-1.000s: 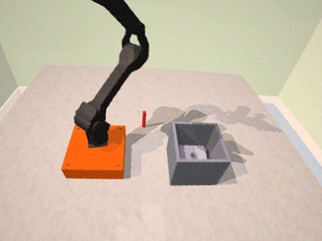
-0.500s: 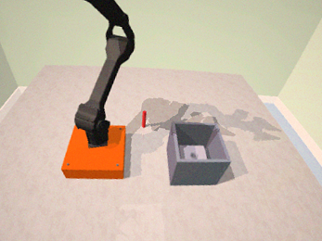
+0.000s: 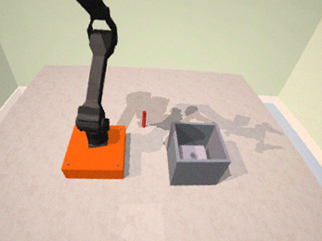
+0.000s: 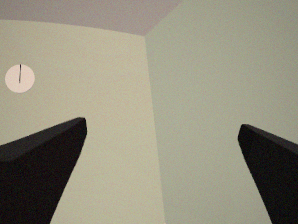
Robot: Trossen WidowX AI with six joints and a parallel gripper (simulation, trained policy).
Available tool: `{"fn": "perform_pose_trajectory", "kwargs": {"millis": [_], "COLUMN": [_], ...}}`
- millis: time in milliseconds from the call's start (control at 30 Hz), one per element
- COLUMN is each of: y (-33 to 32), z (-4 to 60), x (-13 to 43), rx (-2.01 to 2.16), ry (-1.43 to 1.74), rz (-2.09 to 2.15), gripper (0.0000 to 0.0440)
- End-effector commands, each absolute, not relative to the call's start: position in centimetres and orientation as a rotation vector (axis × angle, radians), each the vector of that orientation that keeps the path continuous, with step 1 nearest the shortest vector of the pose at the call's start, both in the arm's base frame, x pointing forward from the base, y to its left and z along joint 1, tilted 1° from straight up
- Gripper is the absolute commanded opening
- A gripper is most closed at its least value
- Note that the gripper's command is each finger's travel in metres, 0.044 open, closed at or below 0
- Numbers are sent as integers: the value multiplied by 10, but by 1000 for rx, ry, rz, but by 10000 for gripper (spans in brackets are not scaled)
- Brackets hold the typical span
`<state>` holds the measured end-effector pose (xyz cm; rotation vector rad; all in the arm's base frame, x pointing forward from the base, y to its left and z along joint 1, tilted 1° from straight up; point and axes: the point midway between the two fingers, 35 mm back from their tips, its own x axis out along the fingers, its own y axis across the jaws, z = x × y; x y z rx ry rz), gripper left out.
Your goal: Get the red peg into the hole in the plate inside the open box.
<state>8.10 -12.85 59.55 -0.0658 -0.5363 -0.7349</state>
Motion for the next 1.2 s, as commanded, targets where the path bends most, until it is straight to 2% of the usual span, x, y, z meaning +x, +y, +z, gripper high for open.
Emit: {"fn": "perform_pose_trajectory", "kwargs": {"millis": [0,600,1167], "y": [-137,-173,-172], "z": [593,564,519], "x": [84,123,192], "rx": [48,645,1199], "ry": [-563,-579,-412], "rz": [-689,-458,-276], "gripper": [440,440,440]}}
